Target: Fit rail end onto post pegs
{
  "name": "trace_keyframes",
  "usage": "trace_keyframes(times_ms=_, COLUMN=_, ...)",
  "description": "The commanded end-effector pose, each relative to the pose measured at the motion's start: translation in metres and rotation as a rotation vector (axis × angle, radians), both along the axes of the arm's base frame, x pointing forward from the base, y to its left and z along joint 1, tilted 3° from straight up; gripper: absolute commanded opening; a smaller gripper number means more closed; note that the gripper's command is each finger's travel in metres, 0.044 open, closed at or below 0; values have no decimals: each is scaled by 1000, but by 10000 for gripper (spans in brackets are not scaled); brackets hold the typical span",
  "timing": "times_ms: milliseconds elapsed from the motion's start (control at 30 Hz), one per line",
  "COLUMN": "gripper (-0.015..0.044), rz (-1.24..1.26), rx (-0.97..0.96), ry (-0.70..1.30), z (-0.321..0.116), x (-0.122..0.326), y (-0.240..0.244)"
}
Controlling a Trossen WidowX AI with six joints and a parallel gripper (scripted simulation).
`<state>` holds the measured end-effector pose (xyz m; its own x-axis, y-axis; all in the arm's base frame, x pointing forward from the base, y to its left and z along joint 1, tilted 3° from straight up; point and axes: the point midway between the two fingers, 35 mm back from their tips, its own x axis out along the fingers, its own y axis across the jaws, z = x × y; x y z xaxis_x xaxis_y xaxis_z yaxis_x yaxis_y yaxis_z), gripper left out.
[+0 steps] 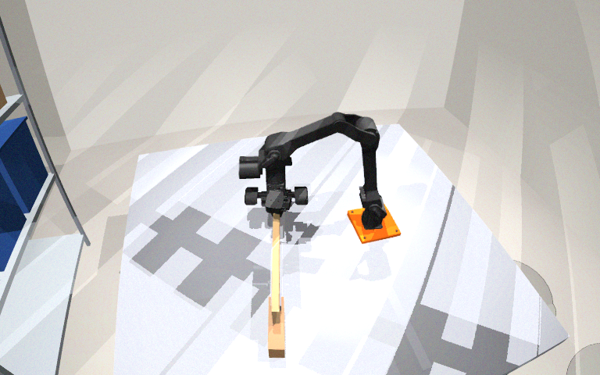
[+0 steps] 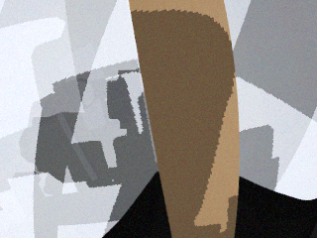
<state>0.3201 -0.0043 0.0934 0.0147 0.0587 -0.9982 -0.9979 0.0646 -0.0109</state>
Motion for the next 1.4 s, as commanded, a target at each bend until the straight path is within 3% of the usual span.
trace_keyframes(times_ms=0, gripper=0, rz=1, rx=0, ry=-7, z=2, x=0, y=-2)
trace_keyframes(times_ms=1367, gripper=0, rz=1, rx=-1, ry=-7, z=1, x=1, y=-15)
